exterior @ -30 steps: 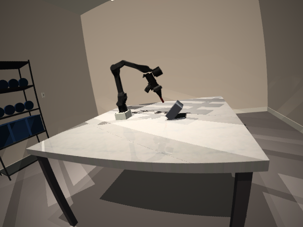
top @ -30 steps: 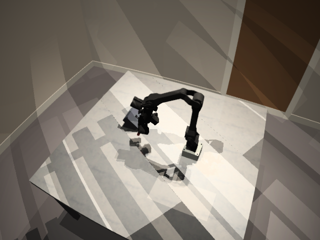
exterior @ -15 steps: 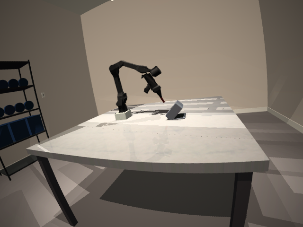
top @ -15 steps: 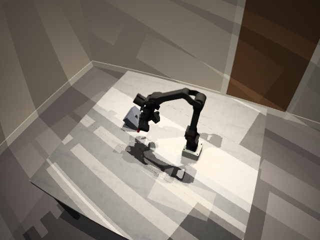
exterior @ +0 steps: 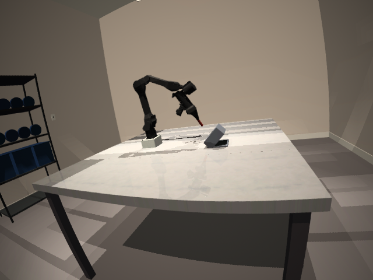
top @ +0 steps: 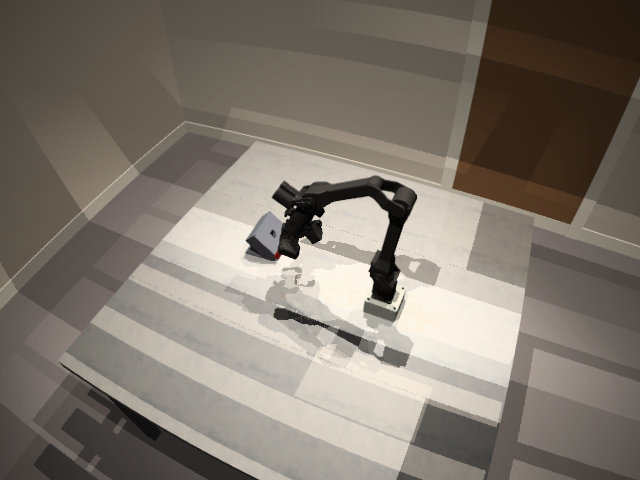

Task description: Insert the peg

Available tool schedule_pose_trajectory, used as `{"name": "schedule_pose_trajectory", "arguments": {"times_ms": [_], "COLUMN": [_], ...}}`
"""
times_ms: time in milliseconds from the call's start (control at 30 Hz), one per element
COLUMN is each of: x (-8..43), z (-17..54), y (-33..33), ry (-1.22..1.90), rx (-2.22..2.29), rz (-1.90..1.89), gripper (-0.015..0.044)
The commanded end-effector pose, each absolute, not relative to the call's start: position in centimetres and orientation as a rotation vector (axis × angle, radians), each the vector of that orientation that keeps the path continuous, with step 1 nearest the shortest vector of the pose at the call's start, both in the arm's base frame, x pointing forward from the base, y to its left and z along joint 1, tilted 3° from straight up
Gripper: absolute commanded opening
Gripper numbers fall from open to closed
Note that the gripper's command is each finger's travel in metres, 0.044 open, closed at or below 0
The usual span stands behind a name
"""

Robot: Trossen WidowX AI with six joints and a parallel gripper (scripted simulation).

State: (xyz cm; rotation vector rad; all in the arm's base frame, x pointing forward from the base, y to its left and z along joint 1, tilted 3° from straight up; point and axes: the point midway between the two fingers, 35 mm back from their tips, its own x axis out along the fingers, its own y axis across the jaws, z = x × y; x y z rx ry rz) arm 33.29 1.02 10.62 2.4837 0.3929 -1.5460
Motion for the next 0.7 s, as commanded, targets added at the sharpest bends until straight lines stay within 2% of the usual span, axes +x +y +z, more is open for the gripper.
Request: {"name": "schedule_pose_trajectory", "arguments": {"times_ms": [0,667], "x": [33.2,33.4], "z": [10.7,11.3], "y": [0.6,-2.3], "ry": [0.385,0.287], "rx": [2.505,2.617], "rz": [-1.531,-1.451], "gripper": [0.0000,0.0000]}}
